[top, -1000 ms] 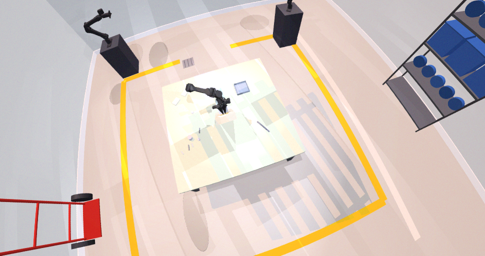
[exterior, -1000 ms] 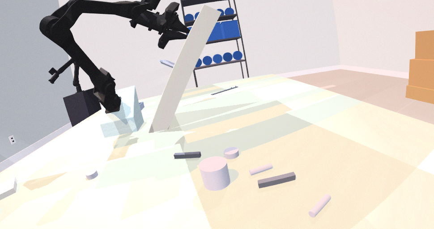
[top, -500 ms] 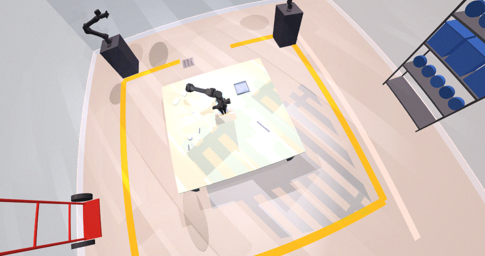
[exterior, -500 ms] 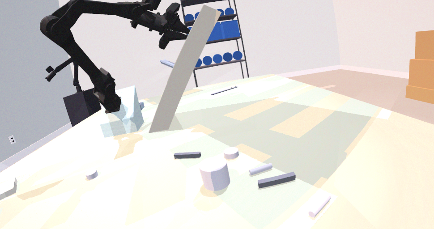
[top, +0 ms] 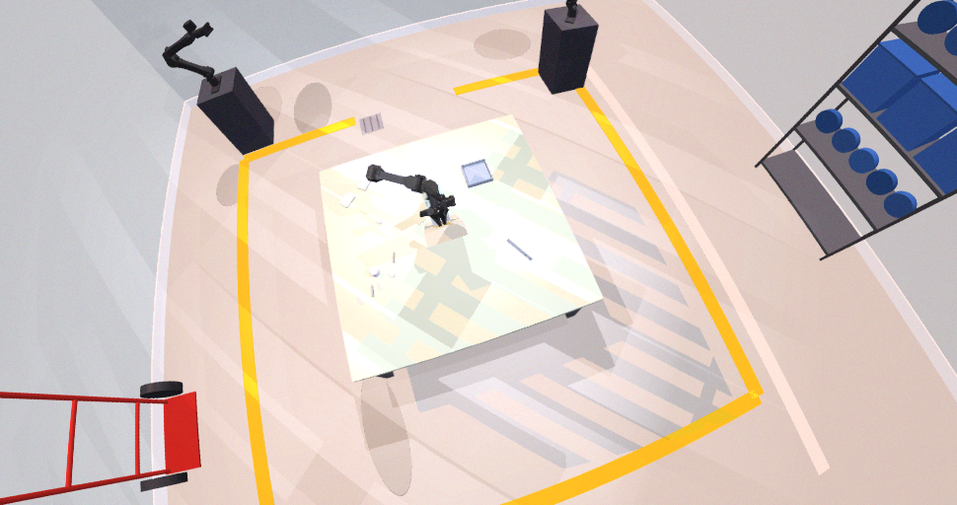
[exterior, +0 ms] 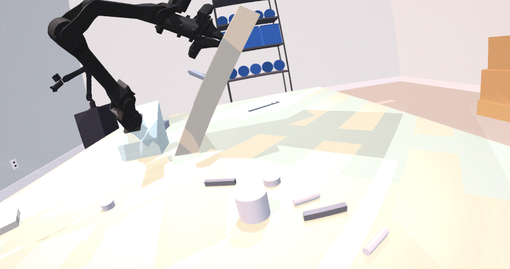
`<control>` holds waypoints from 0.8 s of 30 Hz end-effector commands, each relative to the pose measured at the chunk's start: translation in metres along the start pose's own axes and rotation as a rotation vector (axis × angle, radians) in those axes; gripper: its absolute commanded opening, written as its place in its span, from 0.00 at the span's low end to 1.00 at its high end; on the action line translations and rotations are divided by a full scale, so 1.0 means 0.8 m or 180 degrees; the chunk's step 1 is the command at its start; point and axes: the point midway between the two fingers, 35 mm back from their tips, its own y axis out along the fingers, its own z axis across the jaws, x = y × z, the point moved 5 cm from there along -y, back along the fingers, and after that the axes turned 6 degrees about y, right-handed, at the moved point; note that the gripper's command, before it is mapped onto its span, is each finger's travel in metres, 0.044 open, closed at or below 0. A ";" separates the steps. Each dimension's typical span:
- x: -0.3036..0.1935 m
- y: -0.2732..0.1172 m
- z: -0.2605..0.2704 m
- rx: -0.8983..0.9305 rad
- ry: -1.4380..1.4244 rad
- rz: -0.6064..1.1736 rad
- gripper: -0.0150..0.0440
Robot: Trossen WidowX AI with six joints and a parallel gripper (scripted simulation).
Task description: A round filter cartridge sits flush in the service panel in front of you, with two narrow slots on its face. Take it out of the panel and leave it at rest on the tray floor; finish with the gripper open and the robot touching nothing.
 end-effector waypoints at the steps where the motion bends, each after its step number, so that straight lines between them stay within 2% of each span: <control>1: -0.001 0.005 0.000 0.0018 0.0006 0.0002 0.45; 13: -0.001 0.009 0.000 0.0017 0.0006 0.0002 0.45; 22: 0.000 0.004 0.000 -0.0007 -0.0009 -0.0001 0.35; 24: 0.000 0.004 0.000 -0.0007 -0.0009 -0.0001 0.26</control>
